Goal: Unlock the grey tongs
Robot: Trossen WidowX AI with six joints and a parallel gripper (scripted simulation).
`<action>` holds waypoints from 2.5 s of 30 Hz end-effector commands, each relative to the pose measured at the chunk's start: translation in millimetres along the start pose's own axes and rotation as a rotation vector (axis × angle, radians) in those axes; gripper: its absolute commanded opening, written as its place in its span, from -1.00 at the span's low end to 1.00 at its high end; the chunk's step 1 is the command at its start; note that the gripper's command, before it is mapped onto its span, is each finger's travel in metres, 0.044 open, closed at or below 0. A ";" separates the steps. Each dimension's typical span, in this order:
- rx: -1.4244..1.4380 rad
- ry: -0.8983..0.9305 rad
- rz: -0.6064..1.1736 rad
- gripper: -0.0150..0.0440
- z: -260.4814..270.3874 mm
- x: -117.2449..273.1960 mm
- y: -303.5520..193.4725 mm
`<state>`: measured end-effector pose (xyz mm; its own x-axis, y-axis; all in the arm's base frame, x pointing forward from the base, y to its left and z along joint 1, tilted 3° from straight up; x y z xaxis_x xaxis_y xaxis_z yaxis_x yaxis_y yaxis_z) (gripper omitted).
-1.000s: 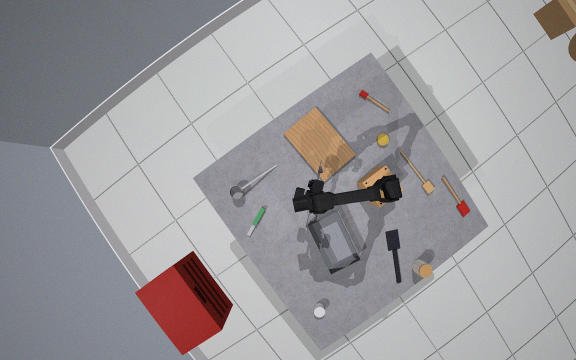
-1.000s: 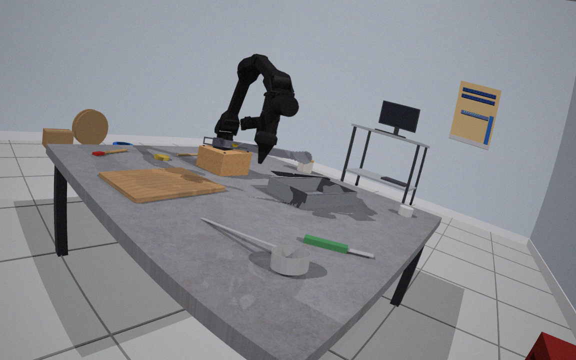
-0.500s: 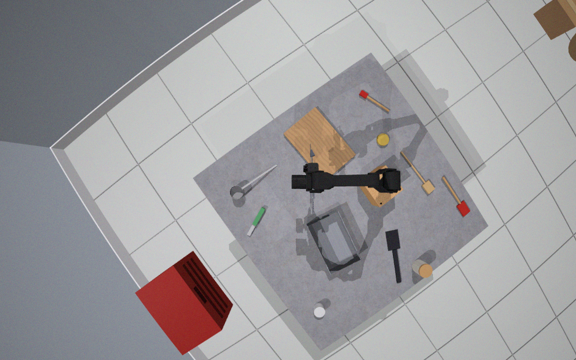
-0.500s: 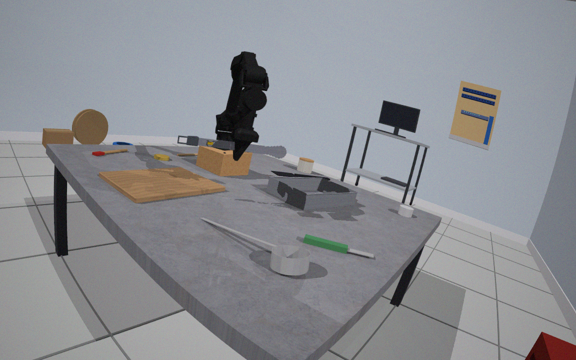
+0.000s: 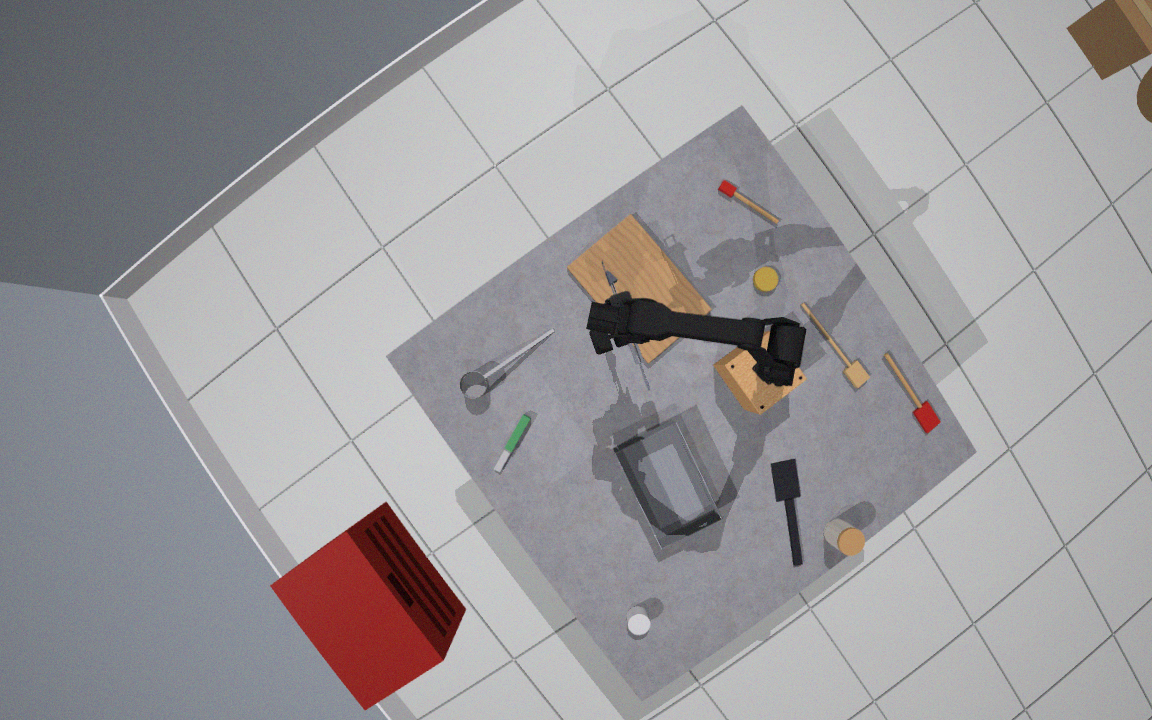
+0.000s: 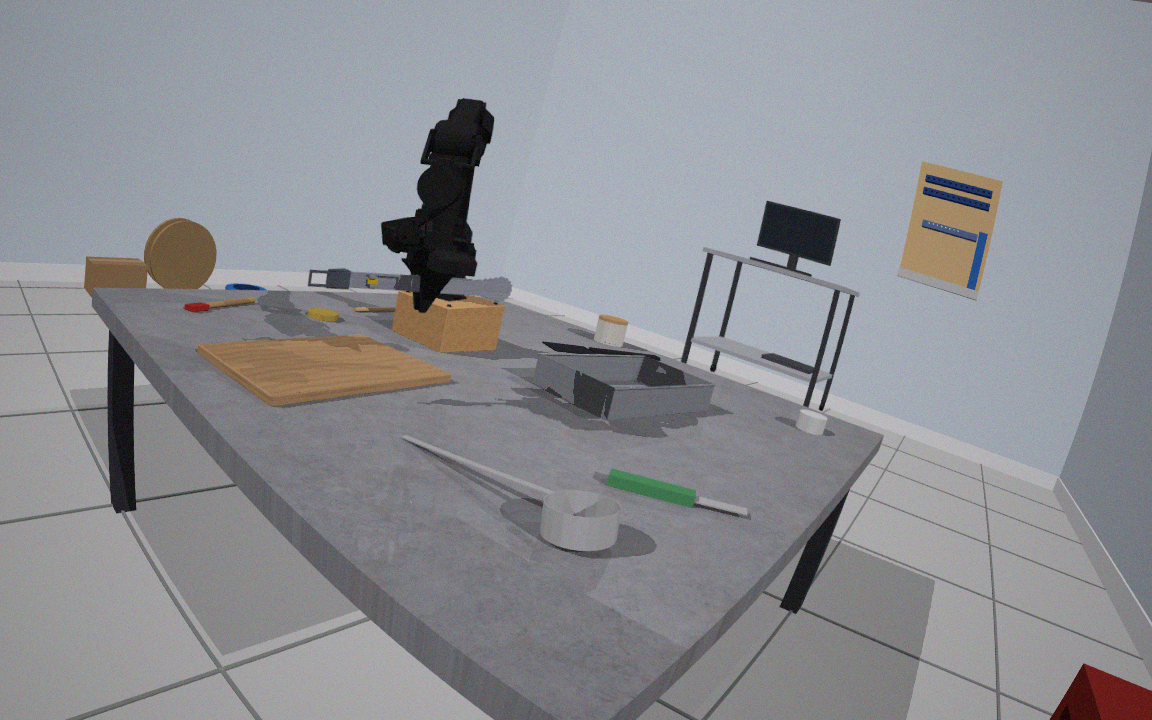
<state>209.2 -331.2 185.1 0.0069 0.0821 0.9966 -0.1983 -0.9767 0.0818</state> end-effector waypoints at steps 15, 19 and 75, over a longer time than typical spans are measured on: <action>0.356 -0.002 -0.010 -1.00 -72.7 3.7 55.6; 0.369 -0.002 -0.010 -1.00 -75.6 3.8 57.4; 0.434 -0.096 -0.926 -1.00 -66.1 -5.8 -13.6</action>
<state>146.9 -311.4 173.5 0.0583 0.8085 0.5857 0.3006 -0.5736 0.7619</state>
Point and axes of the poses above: the point midway between the two fingers, 35 mm back from their tips, its own x axis back along the fingers, its own z axis across the jaws, y = z × x, the point moved 9 cm from there along x, back along the fingers, and after that the axes turned 15 degrees about x, right-handed, at the moved point
